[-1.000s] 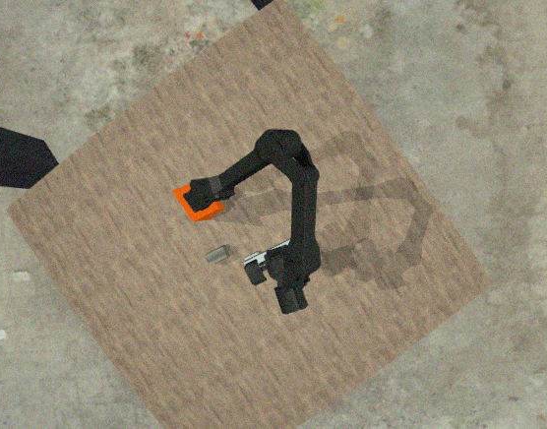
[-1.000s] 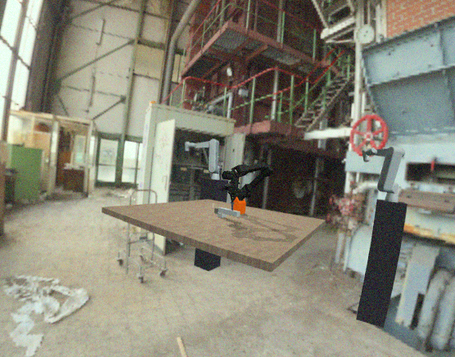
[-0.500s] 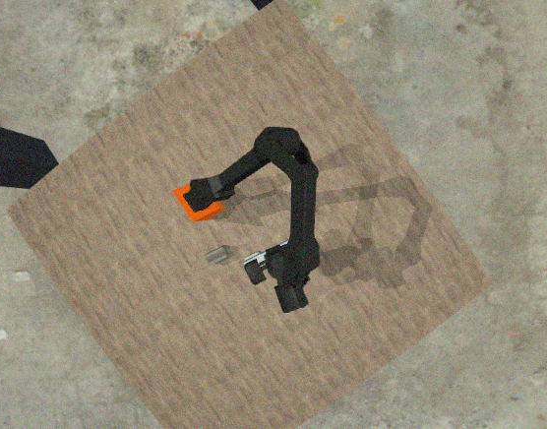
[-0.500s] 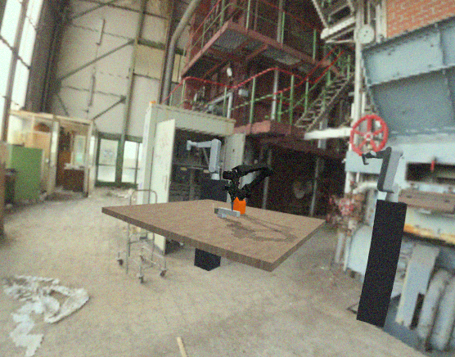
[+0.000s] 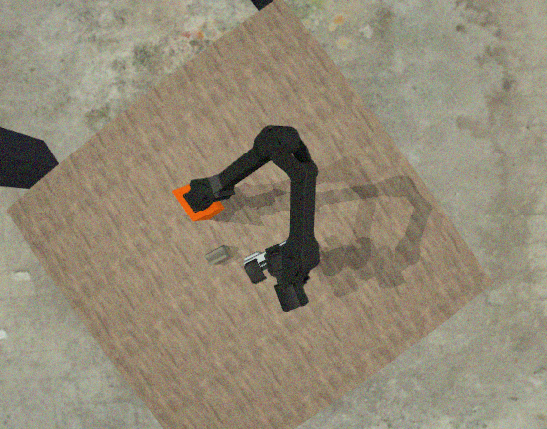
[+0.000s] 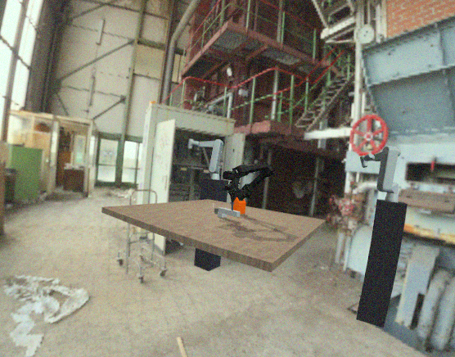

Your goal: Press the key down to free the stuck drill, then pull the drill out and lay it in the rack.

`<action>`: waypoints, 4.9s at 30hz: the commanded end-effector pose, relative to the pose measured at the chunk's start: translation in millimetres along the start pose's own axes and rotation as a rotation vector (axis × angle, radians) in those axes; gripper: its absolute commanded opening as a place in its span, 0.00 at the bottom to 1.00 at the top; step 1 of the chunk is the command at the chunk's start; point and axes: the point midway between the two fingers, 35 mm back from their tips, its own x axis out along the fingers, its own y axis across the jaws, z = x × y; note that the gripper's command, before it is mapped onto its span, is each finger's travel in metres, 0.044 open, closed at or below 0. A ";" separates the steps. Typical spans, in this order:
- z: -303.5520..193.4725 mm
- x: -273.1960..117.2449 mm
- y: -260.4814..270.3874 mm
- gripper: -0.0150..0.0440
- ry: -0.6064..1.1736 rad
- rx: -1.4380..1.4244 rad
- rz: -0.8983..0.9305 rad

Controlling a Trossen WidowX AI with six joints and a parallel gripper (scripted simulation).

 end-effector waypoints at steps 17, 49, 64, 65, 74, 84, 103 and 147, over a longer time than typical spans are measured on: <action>-8.4 23.2 4.4 0.25 0.047 0.000 0.011; 14.9 7.9 -78.6 1.00 0.034 -0.739 0.018; -5.7 60.8 -157.7 1.00 0.031 -1.571 0.040; -5.7 60.8 -157.7 1.00 0.031 -1.571 0.040; -5.7 60.8 -157.7 1.00 0.031 -1.571 0.040; -5.7 61.6 -157.5 1.00 0.031 -1.571 0.040; -5.8 90.7 -149.7 1.00 0.032 -1.570 0.038; -7.6 108.2 -152.1 0.25 0.030 -1.571 0.043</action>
